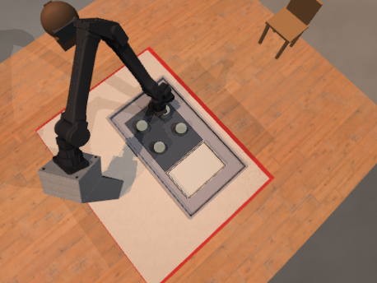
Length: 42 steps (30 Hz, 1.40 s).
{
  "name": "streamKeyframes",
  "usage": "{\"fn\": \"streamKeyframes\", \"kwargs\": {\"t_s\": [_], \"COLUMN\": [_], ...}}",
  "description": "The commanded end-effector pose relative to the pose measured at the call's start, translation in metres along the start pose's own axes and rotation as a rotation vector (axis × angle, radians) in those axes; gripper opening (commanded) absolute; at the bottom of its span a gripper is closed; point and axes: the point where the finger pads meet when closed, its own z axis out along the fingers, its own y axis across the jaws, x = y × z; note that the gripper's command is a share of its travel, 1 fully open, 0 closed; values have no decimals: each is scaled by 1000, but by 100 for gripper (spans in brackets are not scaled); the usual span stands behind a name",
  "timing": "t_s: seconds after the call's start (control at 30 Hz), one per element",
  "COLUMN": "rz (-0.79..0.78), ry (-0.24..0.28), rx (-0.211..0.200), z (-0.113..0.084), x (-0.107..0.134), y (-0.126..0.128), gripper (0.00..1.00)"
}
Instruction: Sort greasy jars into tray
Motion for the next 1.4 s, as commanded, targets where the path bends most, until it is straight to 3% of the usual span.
{"fn": "streamKeyframes", "kwargs": {"t_s": [0.0, 1.37], "rz": [-29, -29], "ry": [-137, -137], "rx": [-11, -11], "z": [-12, -12], "x": [-73, -78], "y": [3, 4], "gripper": [0, 0]}}
